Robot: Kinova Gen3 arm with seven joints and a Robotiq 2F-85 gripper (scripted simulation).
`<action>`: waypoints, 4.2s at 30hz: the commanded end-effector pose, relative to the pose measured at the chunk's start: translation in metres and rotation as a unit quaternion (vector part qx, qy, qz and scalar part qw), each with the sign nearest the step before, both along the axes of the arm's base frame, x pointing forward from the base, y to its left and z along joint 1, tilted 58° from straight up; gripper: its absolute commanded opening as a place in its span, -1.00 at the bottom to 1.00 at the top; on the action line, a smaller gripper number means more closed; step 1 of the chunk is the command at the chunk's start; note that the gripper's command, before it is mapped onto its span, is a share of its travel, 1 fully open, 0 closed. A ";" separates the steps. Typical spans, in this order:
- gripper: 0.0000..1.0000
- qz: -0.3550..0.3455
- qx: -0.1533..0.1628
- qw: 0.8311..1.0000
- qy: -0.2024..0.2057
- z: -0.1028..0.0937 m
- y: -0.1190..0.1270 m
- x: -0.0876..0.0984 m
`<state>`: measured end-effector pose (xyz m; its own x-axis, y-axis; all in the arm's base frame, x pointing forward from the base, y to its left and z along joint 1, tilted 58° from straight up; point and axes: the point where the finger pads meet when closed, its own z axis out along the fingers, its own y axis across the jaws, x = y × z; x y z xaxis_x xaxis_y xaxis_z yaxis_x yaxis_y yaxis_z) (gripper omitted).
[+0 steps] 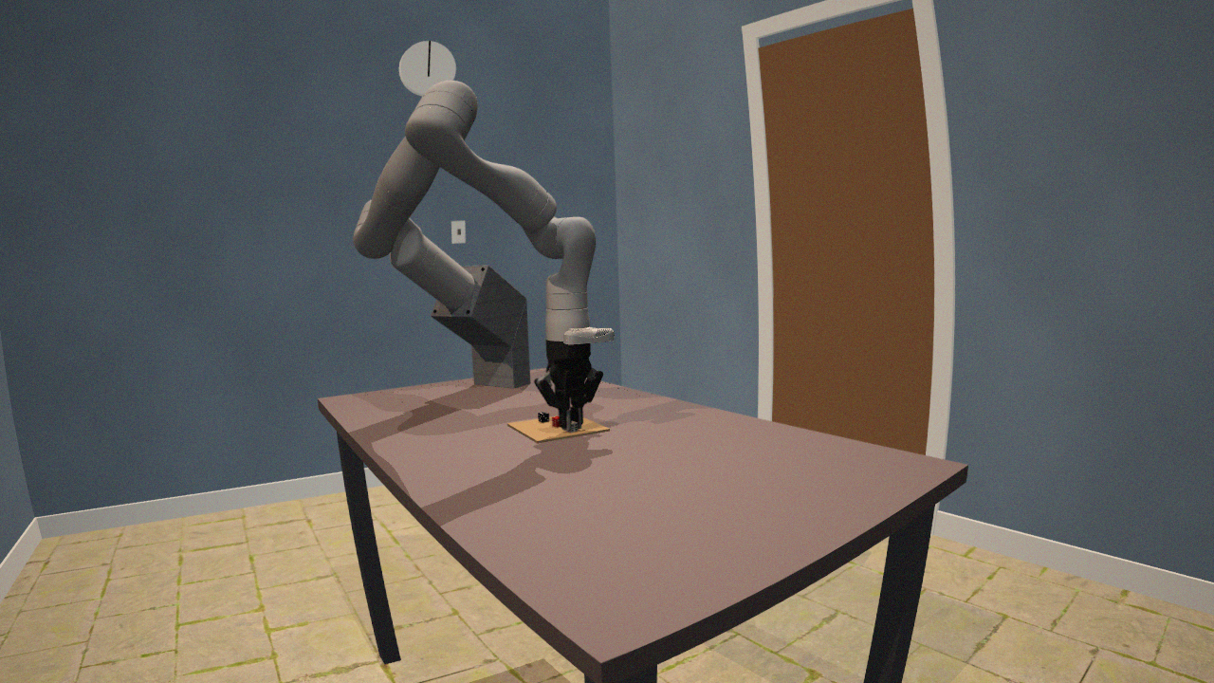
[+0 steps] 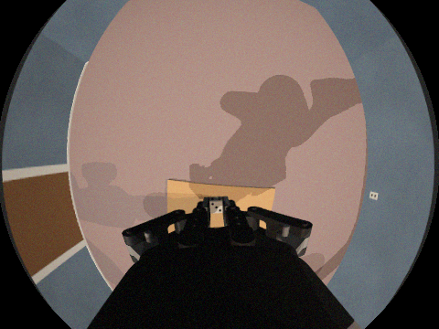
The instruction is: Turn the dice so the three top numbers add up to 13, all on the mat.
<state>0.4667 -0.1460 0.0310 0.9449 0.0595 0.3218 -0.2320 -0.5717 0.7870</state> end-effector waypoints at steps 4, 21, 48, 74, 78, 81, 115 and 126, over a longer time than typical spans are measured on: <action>-0.78 0.000 0.002 1.000 -0.006 -0.001 -0.001 0.004; -0.70 0.000 0.002 1.000 -0.006 -0.001 -0.001 0.004; -0.39 0.000 0.002 1.000 -0.006 0.001 0.002 0.003; -0.39 0.000 0.002 1.000 -0.006 0.047 0.072 -0.018; 1.00 0.000 0.002 1.000 -0.006 0.047 0.073 -0.018; 1.00 0.000 0.002 1.000 -0.006 0.047 0.073 -0.018; 1.00 0.000 0.002 1.000 -0.006 0.074 0.115 -0.030; 1.00 0.000 0.002 1.000 -0.006 0.091 0.141 -0.038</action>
